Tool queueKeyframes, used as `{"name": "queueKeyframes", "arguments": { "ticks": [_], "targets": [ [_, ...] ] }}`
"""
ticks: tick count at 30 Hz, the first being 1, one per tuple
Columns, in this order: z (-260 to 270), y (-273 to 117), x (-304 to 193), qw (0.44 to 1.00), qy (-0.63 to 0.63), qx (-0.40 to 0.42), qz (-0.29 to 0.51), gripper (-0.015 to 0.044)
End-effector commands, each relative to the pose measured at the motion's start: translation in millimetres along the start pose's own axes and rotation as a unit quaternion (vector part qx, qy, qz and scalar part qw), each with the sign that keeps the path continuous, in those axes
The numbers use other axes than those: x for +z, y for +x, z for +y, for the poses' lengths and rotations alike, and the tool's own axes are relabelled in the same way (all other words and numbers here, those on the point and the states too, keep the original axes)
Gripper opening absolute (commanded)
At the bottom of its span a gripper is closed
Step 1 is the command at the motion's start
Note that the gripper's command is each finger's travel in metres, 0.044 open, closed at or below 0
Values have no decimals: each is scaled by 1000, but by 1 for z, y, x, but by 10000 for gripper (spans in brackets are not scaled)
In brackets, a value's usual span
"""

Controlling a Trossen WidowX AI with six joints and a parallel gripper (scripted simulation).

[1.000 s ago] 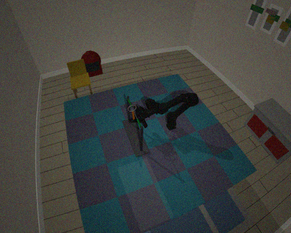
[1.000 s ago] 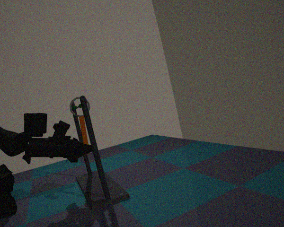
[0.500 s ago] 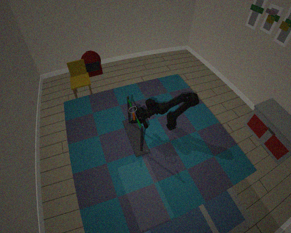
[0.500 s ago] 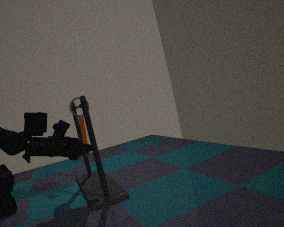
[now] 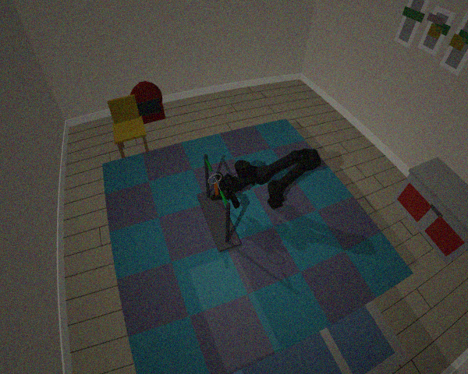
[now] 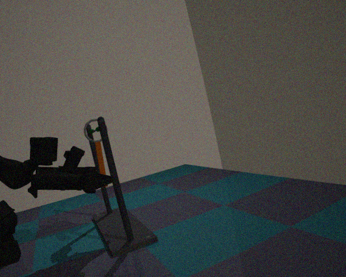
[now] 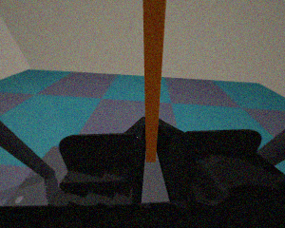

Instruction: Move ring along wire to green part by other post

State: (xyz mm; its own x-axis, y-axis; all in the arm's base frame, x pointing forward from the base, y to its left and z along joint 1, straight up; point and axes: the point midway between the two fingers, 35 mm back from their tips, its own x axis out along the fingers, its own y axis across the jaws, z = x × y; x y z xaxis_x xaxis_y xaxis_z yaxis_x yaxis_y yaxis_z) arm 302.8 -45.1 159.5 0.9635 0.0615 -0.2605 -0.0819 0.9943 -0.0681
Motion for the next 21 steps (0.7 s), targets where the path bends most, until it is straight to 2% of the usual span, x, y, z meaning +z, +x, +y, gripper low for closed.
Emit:
{"name": "queueKeyframes", "arguments": {
  "ticks": [1,21],
  "targets": [
    [5,-2,-1,1000,7,-3,-1,-150],
    [39,2,3,997,72,-32,-5,-150]
  ]
}}
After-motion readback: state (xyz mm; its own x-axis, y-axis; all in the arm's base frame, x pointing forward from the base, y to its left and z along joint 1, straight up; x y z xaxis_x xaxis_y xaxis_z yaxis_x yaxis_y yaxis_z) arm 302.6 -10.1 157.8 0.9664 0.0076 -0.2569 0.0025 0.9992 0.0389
